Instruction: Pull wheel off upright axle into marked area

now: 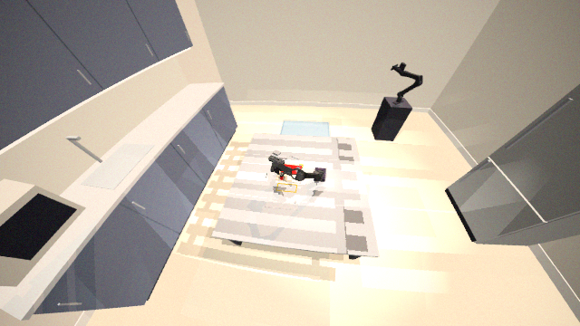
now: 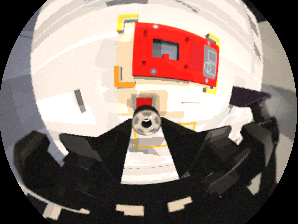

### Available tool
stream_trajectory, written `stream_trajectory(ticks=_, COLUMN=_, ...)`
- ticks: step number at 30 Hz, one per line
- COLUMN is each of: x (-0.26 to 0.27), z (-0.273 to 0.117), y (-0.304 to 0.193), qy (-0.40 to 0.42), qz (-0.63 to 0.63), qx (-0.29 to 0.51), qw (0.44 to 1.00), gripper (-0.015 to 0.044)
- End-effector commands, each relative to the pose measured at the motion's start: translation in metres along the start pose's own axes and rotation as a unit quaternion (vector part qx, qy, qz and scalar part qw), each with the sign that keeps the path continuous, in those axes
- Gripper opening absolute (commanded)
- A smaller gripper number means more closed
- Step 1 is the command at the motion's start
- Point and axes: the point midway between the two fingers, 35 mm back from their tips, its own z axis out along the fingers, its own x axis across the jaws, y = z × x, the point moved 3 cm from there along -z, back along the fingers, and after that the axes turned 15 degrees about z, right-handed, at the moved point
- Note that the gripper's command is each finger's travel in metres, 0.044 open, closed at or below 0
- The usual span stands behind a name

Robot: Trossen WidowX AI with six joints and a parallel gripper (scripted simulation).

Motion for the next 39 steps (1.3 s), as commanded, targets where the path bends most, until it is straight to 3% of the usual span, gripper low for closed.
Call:
stream_trajectory(ticks=1, x=0.001, z=-0.003, y=0.0, qy=0.002, qz=-0.004, qx=-0.002, qw=1.0, gripper=0.0)
stream_trajectory(ticks=21, x=-0.003, z=-0.033, y=-0.001, qy=0.0, qz=0.001, qx=0.0, qw=1.0, gripper=0.0)
stream_trajectory(ticks=39, x=-0.054, z=-0.039, y=-0.055, qy=0.001, qz=-0.001, qx=-0.001, qw=1.0, gripper=0.0)
